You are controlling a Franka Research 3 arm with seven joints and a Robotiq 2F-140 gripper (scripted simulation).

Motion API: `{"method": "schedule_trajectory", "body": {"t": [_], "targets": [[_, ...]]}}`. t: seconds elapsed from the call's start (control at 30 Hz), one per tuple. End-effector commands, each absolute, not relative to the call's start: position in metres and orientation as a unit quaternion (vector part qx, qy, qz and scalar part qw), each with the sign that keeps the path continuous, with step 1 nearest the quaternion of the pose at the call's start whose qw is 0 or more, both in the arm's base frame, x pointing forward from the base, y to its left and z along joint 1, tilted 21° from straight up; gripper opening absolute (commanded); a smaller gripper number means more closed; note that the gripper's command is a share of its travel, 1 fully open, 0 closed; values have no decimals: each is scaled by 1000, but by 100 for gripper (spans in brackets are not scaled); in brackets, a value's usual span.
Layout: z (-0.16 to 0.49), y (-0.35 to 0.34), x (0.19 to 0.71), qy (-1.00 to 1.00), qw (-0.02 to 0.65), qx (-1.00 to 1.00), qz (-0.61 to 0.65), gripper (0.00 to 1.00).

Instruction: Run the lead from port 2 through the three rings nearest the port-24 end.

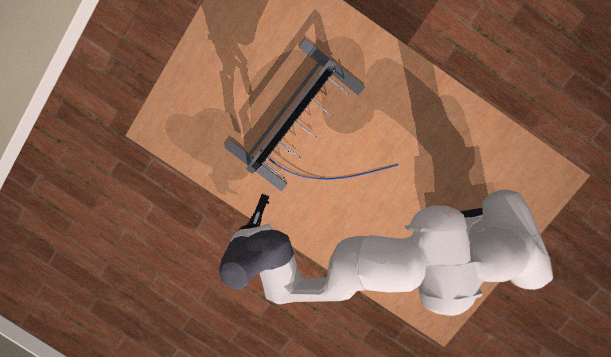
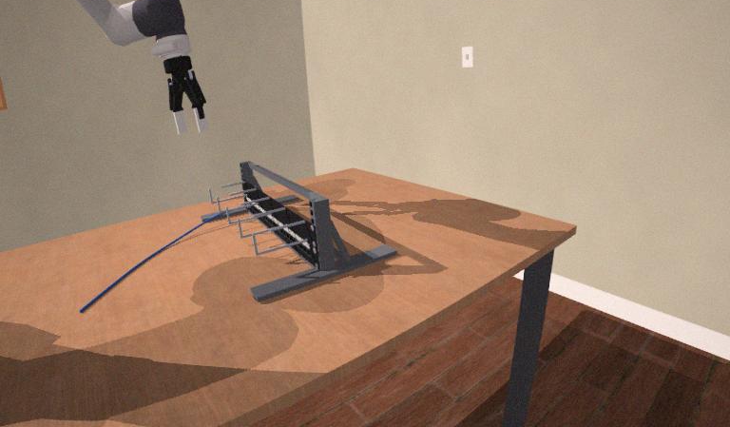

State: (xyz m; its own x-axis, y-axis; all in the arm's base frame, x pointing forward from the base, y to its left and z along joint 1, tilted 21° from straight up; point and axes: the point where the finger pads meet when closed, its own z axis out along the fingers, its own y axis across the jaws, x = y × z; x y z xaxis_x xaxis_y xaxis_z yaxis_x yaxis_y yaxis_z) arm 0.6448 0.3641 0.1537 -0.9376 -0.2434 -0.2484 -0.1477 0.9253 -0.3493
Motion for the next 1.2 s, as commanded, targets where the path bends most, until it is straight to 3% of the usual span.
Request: {"method": "schedule_trajectory", "body": {"t": [0.0, 0.7, 0.9, 1.17], "targets": [[154, 364, 645, 970, 145, -101, -165, 100], [156, 354, 645, 969, 144, -108, -169, 100], [168, 283, 640, 958, 134, -162, -195, 100], [170, 166, 596, 931, 99, -273, -222, 100]]}}
